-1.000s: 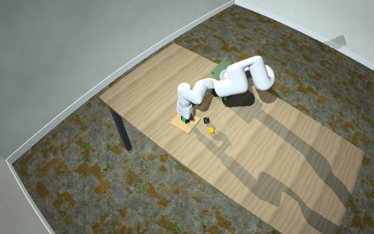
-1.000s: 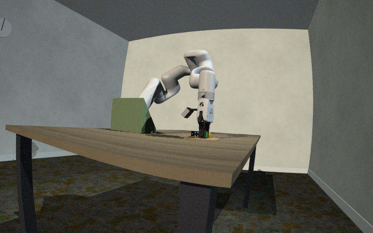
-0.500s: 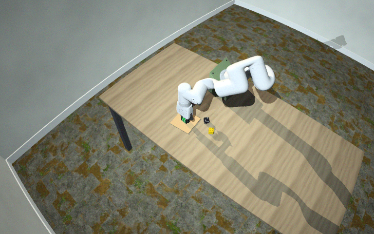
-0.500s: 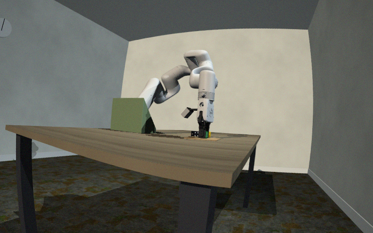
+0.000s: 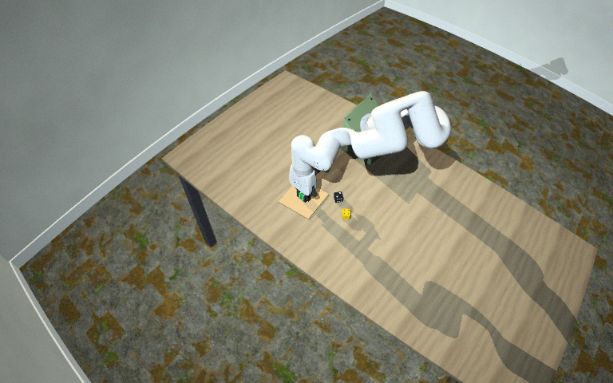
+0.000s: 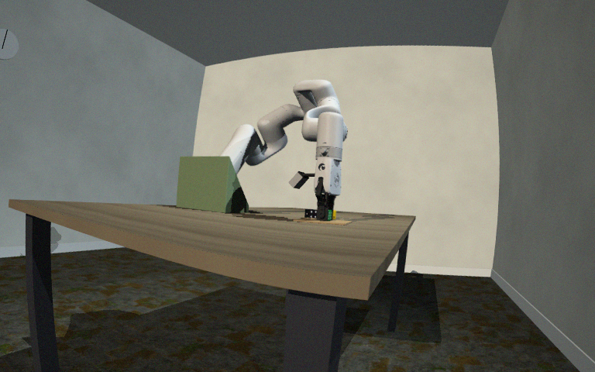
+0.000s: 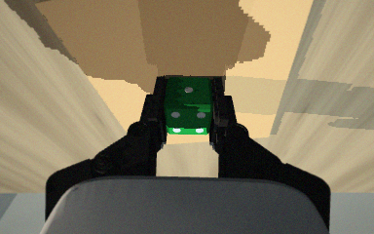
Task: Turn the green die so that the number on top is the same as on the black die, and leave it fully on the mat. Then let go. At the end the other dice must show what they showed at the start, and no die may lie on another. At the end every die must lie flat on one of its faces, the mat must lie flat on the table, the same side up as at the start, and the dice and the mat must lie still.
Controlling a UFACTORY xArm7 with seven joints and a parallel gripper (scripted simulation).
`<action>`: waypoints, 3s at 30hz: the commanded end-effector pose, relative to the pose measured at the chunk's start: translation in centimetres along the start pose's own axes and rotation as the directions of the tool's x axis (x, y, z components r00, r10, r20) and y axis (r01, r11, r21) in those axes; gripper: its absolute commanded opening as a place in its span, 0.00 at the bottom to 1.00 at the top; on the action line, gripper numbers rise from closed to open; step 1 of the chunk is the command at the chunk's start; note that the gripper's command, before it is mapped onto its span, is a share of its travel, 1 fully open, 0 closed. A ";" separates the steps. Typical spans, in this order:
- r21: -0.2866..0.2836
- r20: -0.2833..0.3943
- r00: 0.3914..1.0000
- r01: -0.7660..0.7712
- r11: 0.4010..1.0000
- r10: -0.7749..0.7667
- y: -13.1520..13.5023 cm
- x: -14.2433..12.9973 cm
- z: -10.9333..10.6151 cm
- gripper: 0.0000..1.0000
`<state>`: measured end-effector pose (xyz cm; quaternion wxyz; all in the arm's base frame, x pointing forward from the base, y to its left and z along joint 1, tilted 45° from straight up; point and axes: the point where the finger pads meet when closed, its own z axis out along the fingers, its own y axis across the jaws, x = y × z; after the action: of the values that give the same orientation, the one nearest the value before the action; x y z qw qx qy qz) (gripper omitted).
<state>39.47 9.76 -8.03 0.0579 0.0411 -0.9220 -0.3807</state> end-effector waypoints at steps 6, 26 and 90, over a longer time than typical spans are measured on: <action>0.002 0.004 1.000 0.000 1.000 0.000 -0.1 -0.1 -0.2 0.27; 0.002 0.004 1.000 0.000 1.000 0.000 -0.1 -0.1 -0.2 0.31; 0.002 0.004 1.000 0.000 1.000 0.000 -0.1 -0.1 -9.2 1.00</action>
<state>40.67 3.53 -1.71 0.0583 0.0411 -0.9219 -0.3809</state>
